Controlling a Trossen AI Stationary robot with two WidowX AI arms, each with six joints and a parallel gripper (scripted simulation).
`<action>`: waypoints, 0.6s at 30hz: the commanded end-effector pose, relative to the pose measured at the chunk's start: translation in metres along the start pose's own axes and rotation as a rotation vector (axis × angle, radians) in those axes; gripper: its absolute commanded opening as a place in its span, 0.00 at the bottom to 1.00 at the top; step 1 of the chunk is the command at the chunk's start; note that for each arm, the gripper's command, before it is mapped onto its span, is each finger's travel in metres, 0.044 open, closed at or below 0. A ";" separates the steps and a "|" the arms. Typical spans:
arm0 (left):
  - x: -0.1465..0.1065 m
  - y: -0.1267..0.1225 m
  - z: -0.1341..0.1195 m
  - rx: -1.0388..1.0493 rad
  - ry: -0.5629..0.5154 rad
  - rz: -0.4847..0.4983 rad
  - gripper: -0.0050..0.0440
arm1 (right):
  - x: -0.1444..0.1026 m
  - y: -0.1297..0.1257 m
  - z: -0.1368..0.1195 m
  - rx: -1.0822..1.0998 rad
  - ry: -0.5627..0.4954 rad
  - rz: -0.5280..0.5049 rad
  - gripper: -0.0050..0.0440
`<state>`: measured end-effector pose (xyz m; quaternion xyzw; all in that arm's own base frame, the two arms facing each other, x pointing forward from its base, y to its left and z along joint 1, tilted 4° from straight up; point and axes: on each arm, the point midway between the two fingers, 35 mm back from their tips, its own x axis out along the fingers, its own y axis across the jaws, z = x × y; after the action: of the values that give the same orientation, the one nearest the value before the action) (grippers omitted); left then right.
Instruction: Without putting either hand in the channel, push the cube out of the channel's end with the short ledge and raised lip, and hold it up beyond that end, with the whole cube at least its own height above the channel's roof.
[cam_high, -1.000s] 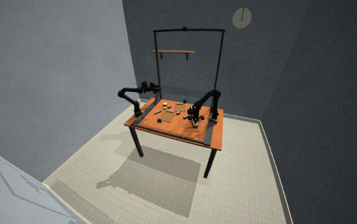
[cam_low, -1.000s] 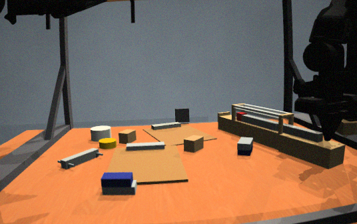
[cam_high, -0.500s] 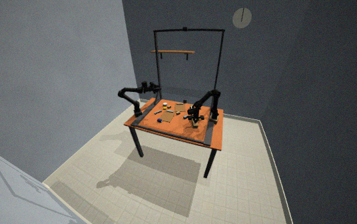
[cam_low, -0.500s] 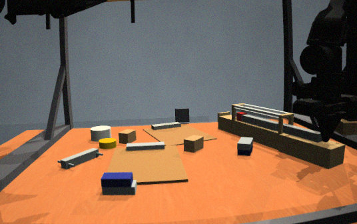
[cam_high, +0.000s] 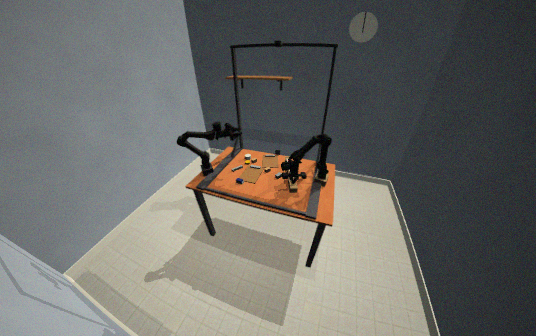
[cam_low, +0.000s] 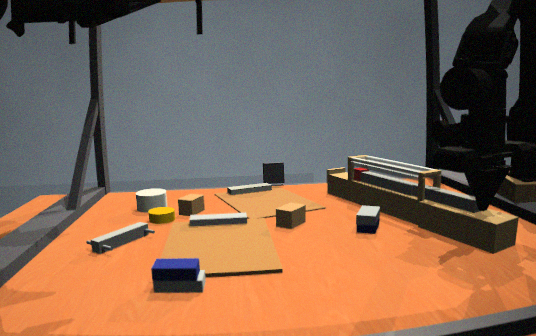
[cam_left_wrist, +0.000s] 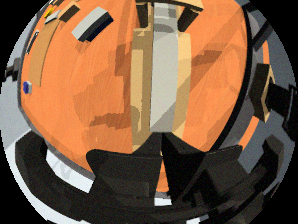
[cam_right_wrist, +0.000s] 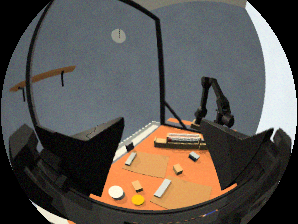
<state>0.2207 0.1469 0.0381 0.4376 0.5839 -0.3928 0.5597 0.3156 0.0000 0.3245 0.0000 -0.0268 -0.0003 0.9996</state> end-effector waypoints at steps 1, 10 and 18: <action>-0.004 0.003 0.006 0.001 -0.002 0.018 0.10 | -0.001 0.000 0.006 0.006 -0.017 -0.002 0.92; -0.004 0.003 0.016 0.002 -0.004 0.018 0.10 | -0.001 0.000 0.006 0.006 -0.017 -0.002 0.92; -0.004 0.003 0.022 0.002 -0.005 0.018 0.10 | -0.001 0.000 0.006 0.006 -0.017 -0.002 0.92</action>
<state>0.2258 0.1309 0.0370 0.4370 0.5832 -0.3931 0.5607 0.3156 0.0000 0.3245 0.0000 -0.0268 -0.0003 0.9996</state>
